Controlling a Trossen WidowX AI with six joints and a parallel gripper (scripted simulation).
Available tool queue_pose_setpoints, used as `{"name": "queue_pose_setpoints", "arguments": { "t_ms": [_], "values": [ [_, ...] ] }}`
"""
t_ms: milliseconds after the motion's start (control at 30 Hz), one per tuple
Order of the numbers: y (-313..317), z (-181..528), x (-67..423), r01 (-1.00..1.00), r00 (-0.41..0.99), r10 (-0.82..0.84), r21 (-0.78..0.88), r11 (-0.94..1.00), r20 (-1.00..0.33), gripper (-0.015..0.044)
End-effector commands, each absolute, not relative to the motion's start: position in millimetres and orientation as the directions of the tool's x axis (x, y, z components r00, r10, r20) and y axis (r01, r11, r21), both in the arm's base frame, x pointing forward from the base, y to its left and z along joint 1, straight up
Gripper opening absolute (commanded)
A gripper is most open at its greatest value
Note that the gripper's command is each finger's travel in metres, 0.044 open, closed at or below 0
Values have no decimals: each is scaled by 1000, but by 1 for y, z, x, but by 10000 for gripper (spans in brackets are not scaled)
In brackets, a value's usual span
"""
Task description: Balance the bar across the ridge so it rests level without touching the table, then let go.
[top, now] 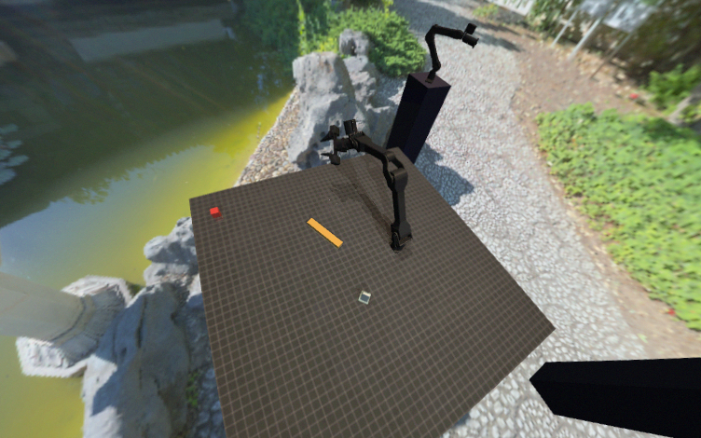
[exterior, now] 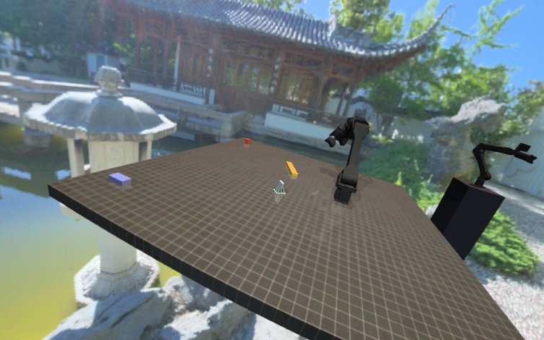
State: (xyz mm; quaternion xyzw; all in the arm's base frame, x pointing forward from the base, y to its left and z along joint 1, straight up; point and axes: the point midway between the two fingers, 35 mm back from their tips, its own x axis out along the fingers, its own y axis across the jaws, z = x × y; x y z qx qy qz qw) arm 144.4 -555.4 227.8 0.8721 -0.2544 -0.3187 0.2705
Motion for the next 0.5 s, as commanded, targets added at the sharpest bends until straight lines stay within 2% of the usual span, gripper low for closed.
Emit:
{"name": "queue_pose_setpoints", "arguments": {
  "t_ms": [0, 467],
  "values": [
    [-539, 222, 168, -175, 665, -583, 661, -730, -467, 315],
    [-465, 185, 246, 234, 630, -410, 665, -709, -659, 315]
  ]
}}
